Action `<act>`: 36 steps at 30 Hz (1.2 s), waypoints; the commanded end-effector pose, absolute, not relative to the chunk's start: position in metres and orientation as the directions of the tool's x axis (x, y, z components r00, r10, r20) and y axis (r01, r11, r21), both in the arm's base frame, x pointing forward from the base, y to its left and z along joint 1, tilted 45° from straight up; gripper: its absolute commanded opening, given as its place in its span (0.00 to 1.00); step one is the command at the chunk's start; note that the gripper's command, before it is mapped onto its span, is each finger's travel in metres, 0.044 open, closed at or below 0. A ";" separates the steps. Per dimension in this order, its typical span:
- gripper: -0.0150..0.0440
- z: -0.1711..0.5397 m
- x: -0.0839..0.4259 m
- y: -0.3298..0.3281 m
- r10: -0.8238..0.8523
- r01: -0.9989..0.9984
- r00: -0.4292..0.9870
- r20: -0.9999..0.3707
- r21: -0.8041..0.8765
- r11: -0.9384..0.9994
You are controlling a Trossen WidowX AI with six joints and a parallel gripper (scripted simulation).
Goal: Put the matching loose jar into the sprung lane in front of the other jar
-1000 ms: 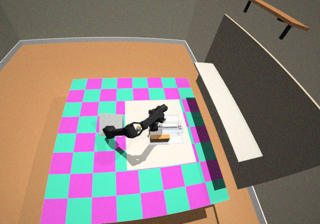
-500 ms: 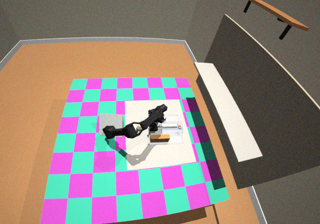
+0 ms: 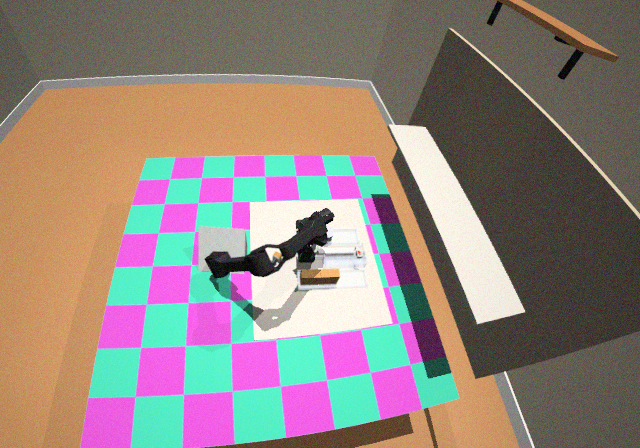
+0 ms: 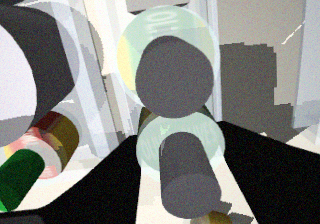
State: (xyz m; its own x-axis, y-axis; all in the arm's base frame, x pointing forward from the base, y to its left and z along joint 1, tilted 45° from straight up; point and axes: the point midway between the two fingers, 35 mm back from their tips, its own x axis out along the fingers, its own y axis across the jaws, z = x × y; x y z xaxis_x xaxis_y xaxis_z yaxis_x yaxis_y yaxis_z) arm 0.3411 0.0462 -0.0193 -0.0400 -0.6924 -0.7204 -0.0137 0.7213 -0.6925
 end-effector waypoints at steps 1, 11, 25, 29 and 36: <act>0.25 -0.019 0.343 0.045 -0.698 -0.005 -0.028 -0.716 -0.698 0.716; 0.25 -0.019 0.338 0.046 -0.698 -0.005 -0.028 -0.716 -0.698 0.716; 0.43 -0.020 0.339 0.046 -0.698 -0.005 -0.028 -0.716 -0.698 0.716; 0.61 -0.020 0.339 0.046 -0.698 -0.005 -0.028 -0.716 -0.698 0.716; 0.76 -0.018 0.339 0.048 -0.697 -0.005 -0.028 -0.716 -0.698 0.716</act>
State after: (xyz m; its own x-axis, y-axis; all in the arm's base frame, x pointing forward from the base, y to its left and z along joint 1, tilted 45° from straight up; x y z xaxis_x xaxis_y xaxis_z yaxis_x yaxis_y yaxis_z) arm 0.3386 0.0460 -0.0199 -0.0293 -0.6964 -0.7171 -0.0075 0.7175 -0.6965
